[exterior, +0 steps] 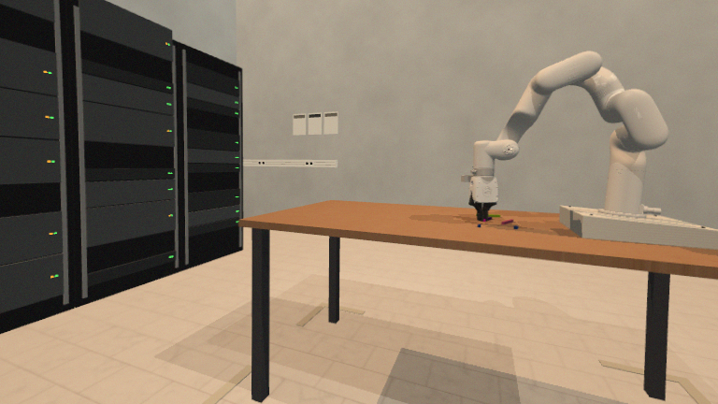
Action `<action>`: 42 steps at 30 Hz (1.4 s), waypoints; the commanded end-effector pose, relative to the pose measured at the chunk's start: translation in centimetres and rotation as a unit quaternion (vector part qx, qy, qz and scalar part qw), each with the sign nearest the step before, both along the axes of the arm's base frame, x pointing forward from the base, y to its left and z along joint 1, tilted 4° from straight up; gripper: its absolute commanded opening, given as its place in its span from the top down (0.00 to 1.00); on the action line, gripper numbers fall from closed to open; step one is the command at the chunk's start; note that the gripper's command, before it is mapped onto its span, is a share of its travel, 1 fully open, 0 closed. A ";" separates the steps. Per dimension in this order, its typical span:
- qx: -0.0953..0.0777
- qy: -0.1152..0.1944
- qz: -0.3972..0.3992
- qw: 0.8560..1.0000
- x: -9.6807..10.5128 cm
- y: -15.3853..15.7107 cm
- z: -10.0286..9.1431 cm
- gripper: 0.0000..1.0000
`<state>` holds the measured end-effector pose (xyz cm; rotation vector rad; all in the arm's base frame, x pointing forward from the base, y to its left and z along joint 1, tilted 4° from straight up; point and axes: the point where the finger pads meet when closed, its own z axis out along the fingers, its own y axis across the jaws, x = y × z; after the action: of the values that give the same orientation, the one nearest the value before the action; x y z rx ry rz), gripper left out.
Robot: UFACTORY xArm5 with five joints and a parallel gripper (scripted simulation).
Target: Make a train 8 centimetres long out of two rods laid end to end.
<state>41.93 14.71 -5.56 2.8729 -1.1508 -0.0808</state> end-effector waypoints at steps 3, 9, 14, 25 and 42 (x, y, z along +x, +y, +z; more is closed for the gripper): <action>0.001 -0.002 0.000 1.000 0.1 0.1 0.1 0.96; 0.001 -0.002 0.000 1.000 0.1 0.1 0.1 0.96; 0.001 -0.002 0.000 1.000 0.1 0.1 0.0 0.96; 0.001 -0.002 0.000 1.000 0.1 0.1 -0.7 0.96; 0.001 -0.002 0.000 1.000 0.0 0.1 -1.1 0.96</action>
<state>41.81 14.78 -6.72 2.8729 -1.1507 -0.0806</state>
